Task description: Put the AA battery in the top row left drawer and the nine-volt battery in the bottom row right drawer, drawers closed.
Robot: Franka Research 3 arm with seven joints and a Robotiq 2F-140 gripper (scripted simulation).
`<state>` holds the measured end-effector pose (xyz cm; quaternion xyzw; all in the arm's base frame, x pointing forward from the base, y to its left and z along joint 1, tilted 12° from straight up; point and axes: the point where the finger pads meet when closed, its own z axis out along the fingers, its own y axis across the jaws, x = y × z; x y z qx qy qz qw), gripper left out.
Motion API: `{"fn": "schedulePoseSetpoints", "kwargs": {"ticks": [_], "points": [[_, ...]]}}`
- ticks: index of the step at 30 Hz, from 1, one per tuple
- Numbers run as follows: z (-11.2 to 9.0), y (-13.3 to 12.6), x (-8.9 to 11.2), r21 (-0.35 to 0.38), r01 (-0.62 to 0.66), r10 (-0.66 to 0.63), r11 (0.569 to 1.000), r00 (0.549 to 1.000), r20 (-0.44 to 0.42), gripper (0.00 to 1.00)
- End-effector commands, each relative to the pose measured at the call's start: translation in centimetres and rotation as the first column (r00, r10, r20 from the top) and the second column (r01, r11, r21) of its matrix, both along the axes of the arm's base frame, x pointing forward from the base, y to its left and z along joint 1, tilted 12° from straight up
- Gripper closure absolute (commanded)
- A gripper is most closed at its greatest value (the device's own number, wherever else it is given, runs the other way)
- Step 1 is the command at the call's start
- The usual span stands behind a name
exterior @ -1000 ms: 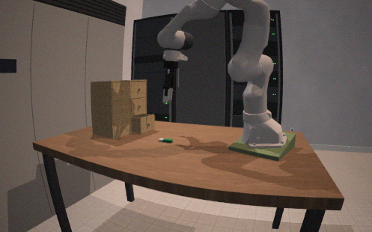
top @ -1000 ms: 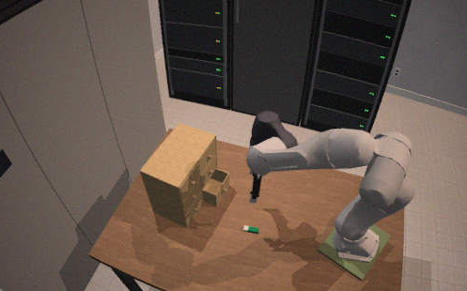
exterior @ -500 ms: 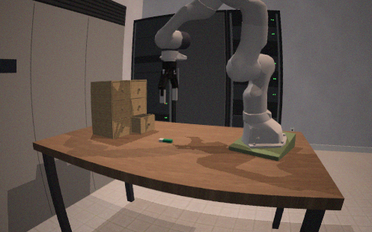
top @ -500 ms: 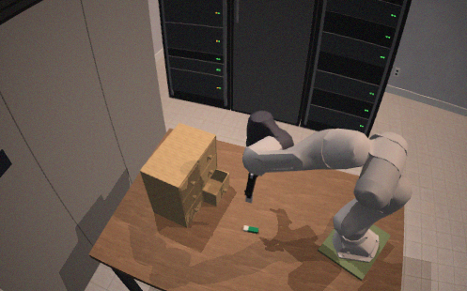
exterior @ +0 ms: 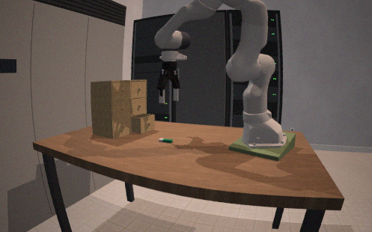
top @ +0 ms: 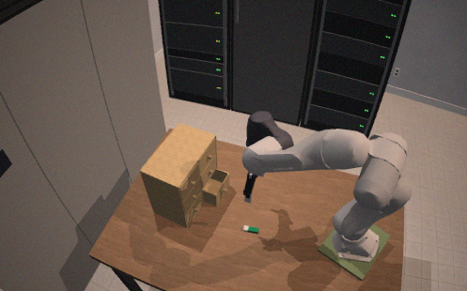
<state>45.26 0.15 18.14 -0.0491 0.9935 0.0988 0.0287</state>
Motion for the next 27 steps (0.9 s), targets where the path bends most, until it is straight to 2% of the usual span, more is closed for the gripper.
{"fn": "schedulePoseSetpoints", "kwargs": {"ticks": [1,27], "points": [[0.16,0.08,0.08,0.002,0.023,-0.023,1.000,1.000,-0.003,0.00],[0.06,-0.06,-0.07,-0.001,-0.008,0.008,1.000,1.000,0.001,0.00]]}}
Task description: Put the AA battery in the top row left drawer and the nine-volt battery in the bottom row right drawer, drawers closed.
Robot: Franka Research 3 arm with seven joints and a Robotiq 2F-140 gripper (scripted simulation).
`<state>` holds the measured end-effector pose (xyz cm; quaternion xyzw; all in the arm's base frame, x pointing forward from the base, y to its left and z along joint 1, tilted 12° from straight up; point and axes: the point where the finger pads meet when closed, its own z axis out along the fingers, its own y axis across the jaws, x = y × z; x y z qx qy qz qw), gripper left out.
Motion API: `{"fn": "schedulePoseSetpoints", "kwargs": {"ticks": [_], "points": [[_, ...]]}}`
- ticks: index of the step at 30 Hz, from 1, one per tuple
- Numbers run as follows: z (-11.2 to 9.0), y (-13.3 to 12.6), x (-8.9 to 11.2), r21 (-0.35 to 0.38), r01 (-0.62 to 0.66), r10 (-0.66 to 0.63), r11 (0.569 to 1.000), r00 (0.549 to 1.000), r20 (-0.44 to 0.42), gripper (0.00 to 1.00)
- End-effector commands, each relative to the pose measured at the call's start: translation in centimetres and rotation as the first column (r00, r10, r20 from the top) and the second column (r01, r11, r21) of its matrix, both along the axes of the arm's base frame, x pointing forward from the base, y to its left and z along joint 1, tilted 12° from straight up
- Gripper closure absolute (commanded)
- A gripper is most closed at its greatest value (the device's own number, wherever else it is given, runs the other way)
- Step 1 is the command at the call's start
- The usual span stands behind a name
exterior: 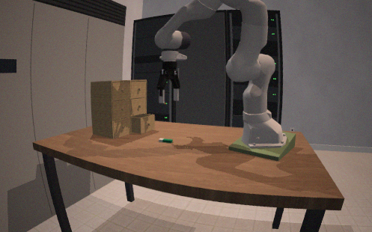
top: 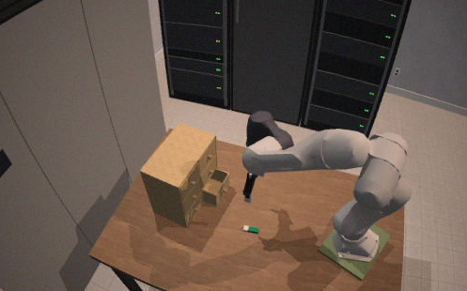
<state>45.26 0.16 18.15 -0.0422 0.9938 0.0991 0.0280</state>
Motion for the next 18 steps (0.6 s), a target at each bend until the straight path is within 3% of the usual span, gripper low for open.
{"fn": "schedulePoseSetpoints", "kwargs": {"ticks": [1,7,9,10,14,15,17,18], "points": [[0.1,-0.1,-0.1,-0.004,-0.042,0.042,0.999,0.999,0.008,0.00],[0.6,-0.8,-0.8,-0.034,-0.280,0.282,0.959,0.958,0.051,0.00],[0.6,-0.8,-0.8,-0.034,-0.280,0.282,0.959,0.958,0.051,0.00],[0.8,-1.0,-1.1,-0.046,-0.355,0.357,0.934,0.932,0.062,0.00],[0.8,-1.0,-1.1,-0.046,-0.355,0.357,0.934,0.932,0.062,0.00],[1.0,-1.2,-1.4,-0.059,-0.436,0.439,0.898,0.895,0.074,0.00],[1.0,-1.2,-1.4,-0.059,-0.436,0.439,0.898,0.895,0.074,0.00],[1.2,-1.5,-1.6,-0.075,-0.521,0.526,0.850,0.846,0.086,0.00]]}}
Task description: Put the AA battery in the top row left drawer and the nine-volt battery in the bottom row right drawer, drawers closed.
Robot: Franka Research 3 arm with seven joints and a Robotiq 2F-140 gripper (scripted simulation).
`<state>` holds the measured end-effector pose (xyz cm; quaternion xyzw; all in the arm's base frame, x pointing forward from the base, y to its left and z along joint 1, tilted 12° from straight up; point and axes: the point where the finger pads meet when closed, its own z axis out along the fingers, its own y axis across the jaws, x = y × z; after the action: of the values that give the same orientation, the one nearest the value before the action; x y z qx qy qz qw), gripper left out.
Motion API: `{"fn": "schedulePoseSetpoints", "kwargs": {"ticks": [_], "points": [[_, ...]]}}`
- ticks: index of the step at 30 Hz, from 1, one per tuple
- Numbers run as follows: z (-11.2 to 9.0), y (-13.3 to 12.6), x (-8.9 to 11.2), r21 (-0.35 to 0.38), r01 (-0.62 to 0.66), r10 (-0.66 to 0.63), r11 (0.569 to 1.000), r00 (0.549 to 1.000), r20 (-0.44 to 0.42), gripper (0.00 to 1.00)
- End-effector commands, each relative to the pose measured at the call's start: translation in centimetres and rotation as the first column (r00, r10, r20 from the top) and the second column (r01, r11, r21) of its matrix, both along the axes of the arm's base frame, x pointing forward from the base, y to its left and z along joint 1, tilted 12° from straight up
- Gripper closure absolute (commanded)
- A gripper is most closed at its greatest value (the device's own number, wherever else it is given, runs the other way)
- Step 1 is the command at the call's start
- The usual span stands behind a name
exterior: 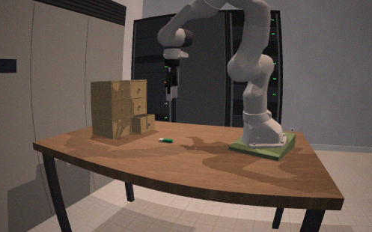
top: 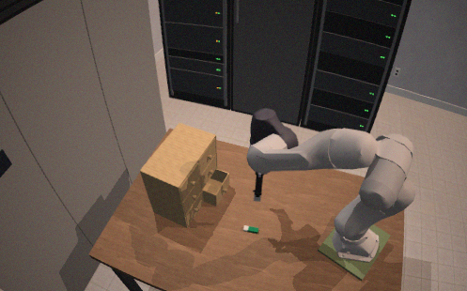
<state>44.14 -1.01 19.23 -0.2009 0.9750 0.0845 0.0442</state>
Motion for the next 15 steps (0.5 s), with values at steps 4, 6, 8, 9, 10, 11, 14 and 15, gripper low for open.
{"fn": "schedulePoseSetpoints", "kwargs": {"ticks": [4,6,8,9,10,11,14,15], "points": [[0.1,-0.3,-0.5,-0.022,-0.235,0.236,0.972,0.971,0.035,0.00],[0.4,-0.6,-0.9,-0.036,-0.338,0.340,0.940,0.939,0.051,0.00],[0.4,-0.6,-0.9,-0.036,-0.338,0.340,0.940,0.939,0.051,0.00],[0.6,-0.9,-1.2,-0.051,-0.435,0.438,0.899,0.897,0.065,0.00],[0.6,-0.9,-1.2,-0.052,-0.445,0.447,0.894,0.892,0.066,0.00],[0.6,-0.9,-1.2,-0.052,-0.445,0.447,0.894,0.892,0.066,0.00],[0.9,-1.1,-1.6,-0.068,-0.538,0.542,0.840,0.837,0.079,0.00],[0.9,-1.1,-1.6,-0.070,-0.551,0.555,0.832,0.828,0.080,0.00]]}}
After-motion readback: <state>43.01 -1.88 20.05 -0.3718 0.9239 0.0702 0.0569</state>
